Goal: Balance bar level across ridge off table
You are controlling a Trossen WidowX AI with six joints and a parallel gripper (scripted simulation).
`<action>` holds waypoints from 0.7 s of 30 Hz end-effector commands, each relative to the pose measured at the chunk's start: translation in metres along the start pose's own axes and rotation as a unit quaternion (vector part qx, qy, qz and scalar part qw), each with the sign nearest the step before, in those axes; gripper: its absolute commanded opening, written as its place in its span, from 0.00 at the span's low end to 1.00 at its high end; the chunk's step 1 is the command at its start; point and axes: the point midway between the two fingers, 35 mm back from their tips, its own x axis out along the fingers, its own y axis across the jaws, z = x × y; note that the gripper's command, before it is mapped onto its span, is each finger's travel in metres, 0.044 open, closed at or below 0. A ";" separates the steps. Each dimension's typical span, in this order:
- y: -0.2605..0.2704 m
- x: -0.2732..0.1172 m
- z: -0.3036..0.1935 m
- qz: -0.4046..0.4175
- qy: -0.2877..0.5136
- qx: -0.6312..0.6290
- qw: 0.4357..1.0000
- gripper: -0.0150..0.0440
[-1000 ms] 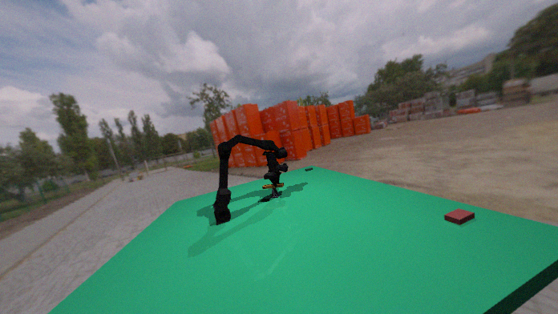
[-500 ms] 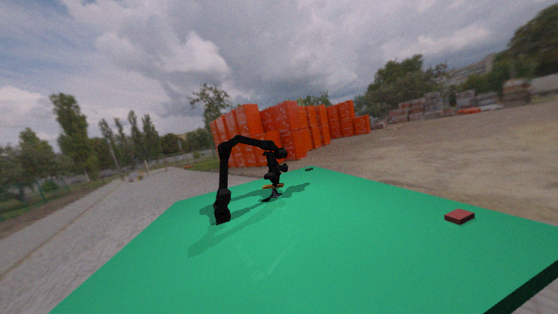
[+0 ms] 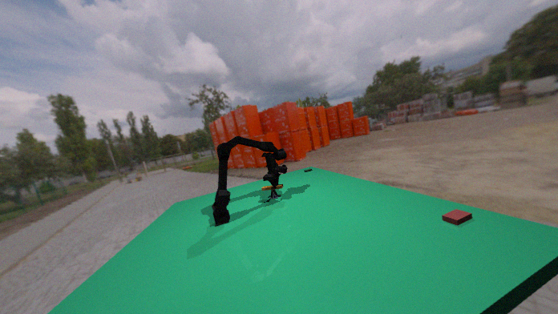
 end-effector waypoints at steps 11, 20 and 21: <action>0.001 0.002 0.000 0.001 0.001 0.001 1.000 0.25; 0.001 0.002 0.000 0.001 0.001 0.001 1.000 0.25; 0.001 0.002 0.000 0.001 0.001 0.001 1.000 0.25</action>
